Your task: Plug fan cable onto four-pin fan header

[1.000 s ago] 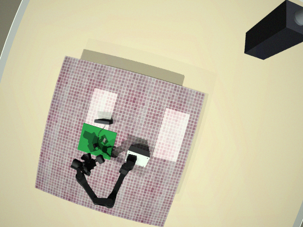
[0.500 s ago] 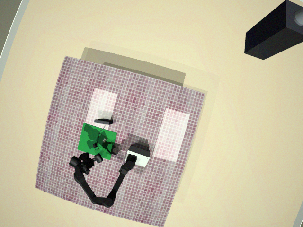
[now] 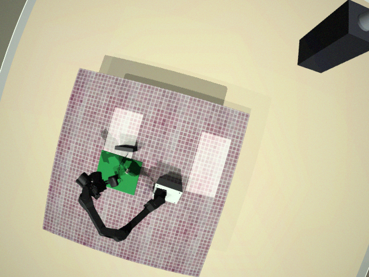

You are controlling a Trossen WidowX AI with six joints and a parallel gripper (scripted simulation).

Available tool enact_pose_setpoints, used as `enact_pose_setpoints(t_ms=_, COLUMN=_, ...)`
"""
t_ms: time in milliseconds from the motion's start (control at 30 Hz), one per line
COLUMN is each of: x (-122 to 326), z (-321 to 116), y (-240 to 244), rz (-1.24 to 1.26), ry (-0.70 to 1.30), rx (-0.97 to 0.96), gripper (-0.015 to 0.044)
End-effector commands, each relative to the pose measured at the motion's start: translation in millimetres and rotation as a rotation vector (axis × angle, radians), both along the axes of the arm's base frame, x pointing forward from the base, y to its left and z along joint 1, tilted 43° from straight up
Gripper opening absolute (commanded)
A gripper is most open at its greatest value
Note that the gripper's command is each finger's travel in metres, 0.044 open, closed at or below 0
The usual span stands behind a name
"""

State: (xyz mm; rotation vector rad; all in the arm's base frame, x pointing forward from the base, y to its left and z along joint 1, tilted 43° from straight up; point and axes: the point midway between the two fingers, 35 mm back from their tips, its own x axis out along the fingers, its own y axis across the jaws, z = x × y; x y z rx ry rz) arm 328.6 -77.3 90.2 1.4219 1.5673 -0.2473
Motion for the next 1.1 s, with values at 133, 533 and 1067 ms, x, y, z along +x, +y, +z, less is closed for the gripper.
enact_pose_setpoints(t_ms=133, x=13, z=-63, y=55, rz=-0.001, ry=0.01, rx=0.017, gripper=0.044)
enact_pose_setpoints(t_ms=533, x=14, z=-72, y=64, rz=0.0, ry=0.009, rx=0.019, gripper=0.044)
enact_pose_setpoints(t_ms=1067, x=18, z=-91, y=82, rz=0.0, ry=0.009, rx=0.019, gripper=0.044)
